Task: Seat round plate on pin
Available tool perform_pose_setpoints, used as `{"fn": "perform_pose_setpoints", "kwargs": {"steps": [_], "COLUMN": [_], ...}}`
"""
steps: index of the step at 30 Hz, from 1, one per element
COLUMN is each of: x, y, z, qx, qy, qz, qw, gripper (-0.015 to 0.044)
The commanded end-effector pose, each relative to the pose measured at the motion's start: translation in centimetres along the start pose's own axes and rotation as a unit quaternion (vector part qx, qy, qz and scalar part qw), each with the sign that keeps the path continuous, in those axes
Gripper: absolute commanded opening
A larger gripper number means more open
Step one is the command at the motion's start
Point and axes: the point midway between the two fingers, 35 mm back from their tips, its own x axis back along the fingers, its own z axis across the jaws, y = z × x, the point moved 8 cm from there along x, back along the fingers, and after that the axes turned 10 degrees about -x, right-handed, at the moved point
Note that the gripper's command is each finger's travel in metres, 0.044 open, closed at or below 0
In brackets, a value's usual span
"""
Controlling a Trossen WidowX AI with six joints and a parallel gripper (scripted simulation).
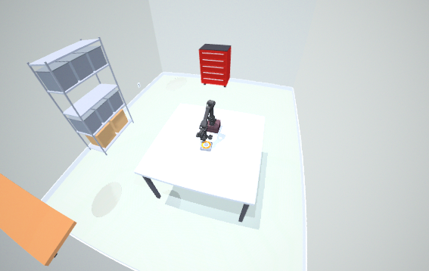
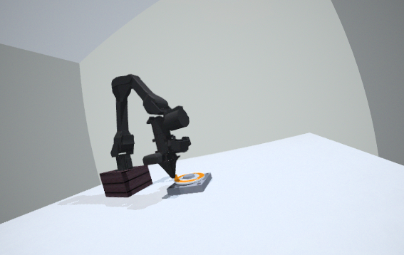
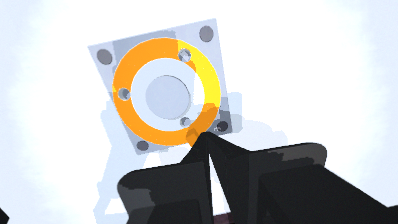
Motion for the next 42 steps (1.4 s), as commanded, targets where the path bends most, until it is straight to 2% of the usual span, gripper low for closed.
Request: {"fn": "perform_pose_setpoints", "kwargs": {"steps": [1,16,26,42], "x": [0.0,-0.1,4.1,3.3], "y": [-0.4,-0.9,-0.9,-0.8], "z": [0.4,1.1,1.0,1.1], "qx": [-0.001,-0.001,-0.001,-0.003], "qy": [0.001,0.002,0.002,0.0], "qz": [0.0,0.0,0.0,-0.001], "qw": [1.0,1.0,1.0,1.0], "gripper": [0.0,0.0,0.0,0.0]}}
